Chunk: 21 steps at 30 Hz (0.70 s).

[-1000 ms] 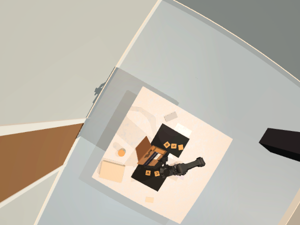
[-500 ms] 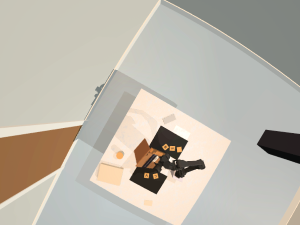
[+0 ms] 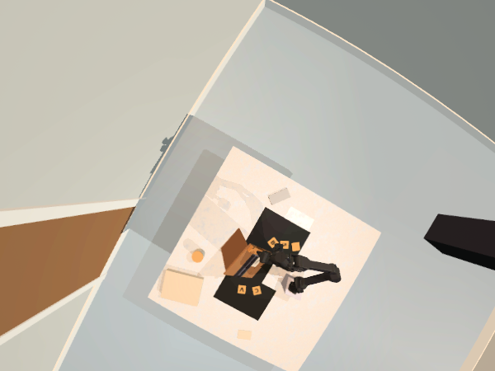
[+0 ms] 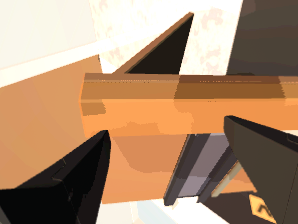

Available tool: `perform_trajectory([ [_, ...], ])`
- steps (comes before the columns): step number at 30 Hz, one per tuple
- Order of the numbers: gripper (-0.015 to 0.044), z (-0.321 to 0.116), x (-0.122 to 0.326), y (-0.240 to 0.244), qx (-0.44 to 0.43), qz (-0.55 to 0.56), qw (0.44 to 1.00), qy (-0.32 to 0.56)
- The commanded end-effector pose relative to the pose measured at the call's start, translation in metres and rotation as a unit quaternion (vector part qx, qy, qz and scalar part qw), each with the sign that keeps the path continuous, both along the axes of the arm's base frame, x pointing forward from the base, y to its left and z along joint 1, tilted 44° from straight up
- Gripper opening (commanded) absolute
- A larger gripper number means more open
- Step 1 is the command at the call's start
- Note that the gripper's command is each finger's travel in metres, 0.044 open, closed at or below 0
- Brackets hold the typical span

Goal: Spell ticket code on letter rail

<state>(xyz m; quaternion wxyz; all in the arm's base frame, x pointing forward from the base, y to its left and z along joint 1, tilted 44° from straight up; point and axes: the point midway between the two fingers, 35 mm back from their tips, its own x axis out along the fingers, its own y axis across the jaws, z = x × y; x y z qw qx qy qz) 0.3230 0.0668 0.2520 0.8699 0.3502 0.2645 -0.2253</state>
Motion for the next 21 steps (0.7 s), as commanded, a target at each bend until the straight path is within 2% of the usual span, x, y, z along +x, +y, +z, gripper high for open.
perform_trajectory([
  [1,0.034,0.006,0.002,-0.011,0.062,-0.052,0.996,-0.03],
  [5,0.034,0.007,0.011,-0.03,0.092,-0.097,0.99,-0.05],
  [12,0.034,-0.049,0.003,-0.084,0.066,-0.232,0.97,0.009],
  [21,0.034,-0.129,-0.052,-0.168,-0.01,-0.445,0.889,0.105],
])
